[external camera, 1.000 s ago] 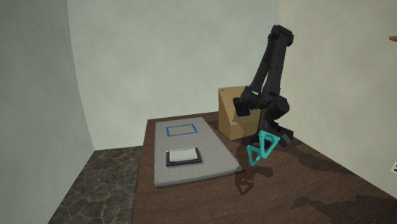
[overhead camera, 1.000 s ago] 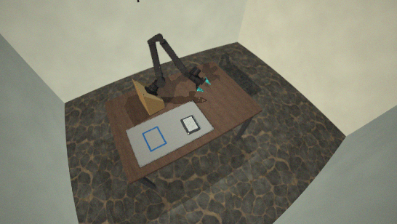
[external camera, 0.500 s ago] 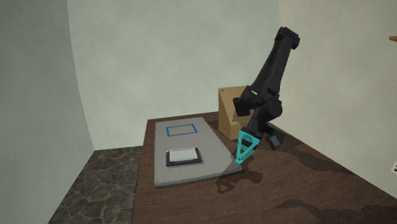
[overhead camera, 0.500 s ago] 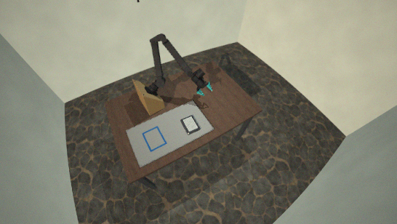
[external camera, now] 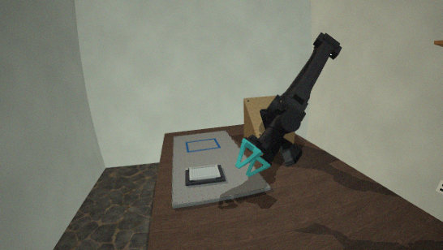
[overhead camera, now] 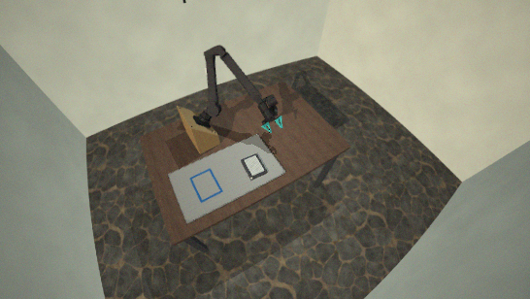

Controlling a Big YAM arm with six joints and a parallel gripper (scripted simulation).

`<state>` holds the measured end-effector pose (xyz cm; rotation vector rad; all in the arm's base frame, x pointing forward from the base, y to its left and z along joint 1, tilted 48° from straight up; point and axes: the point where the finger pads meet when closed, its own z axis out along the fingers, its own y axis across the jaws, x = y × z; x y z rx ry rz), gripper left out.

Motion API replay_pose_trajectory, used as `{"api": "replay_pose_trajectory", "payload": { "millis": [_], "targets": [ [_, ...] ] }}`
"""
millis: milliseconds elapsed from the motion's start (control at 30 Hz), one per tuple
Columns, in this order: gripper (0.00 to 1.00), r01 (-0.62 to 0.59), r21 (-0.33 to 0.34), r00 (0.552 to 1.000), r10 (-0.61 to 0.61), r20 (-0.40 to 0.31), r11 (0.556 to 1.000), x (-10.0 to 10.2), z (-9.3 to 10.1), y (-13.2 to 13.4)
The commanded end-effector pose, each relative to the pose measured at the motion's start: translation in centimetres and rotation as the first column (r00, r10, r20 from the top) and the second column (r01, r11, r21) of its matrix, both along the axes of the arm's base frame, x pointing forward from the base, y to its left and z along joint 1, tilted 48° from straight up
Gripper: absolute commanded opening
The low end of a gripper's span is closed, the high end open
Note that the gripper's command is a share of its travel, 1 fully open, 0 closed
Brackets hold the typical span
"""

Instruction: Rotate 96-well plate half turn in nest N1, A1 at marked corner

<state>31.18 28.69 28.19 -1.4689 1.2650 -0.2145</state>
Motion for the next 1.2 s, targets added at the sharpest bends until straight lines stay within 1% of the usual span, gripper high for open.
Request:
{"api": "replay_pose_trajectory", "payload": {
  "millis": [0, 33, 67, 100, 200, 333, 367, 400, 467, 567, 600, 733, 767, 967, 1033, 1067, 1100, 1133, 1167],
  "targets": [
    [1.00, 0.074, 0.045, 0.995, -0.071, -0.068, 0.996, 1.6, 1.5, -0.8],
    [1.00, 0.070, 0.046, 0.995, -0.066, -0.069, 0.996, 1.9, 1.3, -1.1],
    [1.00, 0.071, 0.024, 0.994, -0.068, -0.091, 0.997, 1.8, -0.7, -1.8],
    [1.00, 0.092, 0.046, 0.992, -0.088, -0.094, 0.995, 2.5, 1.0, -1.8],
    [1.00, 0.161, 0.040, 0.974, -0.153, -0.165, 0.986, 3.4, 0.4, -3.0],
    [1.00, 0.250, 0.031, 0.937, -0.234, -0.260, 0.968, 4.4, -0.3, -4.7],
    [1.00, 0.245, 0.034, 0.938, -0.228, -0.260, 0.969, 4.6, -0.4, -5.0],
    [1.00, 0.268, 0.032, 0.926, -0.249, -0.283, 0.963, 4.7, -0.5, -5.5],
    [1.00, 0.268, 0.032, 0.926, -0.249, -0.283, 0.963, 4.7, -0.5, -5.5],
    [1.00, 0.340, 0.016, 0.883, -0.314, -0.350, 0.940, 5.5, -1.2, -6.8],
    [1.00, 0.336, 0.017, 0.883, -0.309, -0.353, 0.942, 5.6, -1.4, -7.2],
    [1.00, 0.429, -0.005, 0.813, -0.388, -0.434, 0.903, 6.3, -2.0, -9.1],
    [1.00, 0.427, -0.003, 0.813, -0.385, -0.437, 0.904, 6.4, -2.1, -9.5],
    [1.00, 0.556, -0.046, 0.683, -0.487, -0.545, 0.830, 7.0, -3.0, -12.5],
    [1.00, 0.556, -0.046, 0.683, -0.487, -0.545, 0.830, 7.0, -3.0, -12.5],
    [1.00, 0.575, -0.047, 0.662, -0.498, -0.560, 0.817, 7.0, -2.8, -13.0],
    [1.00, 0.593, -0.061, 0.634, -0.513, -0.579, 0.803, 7.1, -3.2, -13.5],
    [1.00, 0.598, -0.061, 0.628, -0.514, -0.584, 0.799, 7.1, -3.2, -13.9],
    [1.00, 0.617, -0.071, 0.601, -0.528, -0.600, 0.784, 7.2, -3.4, -14.4]
  ]
}}
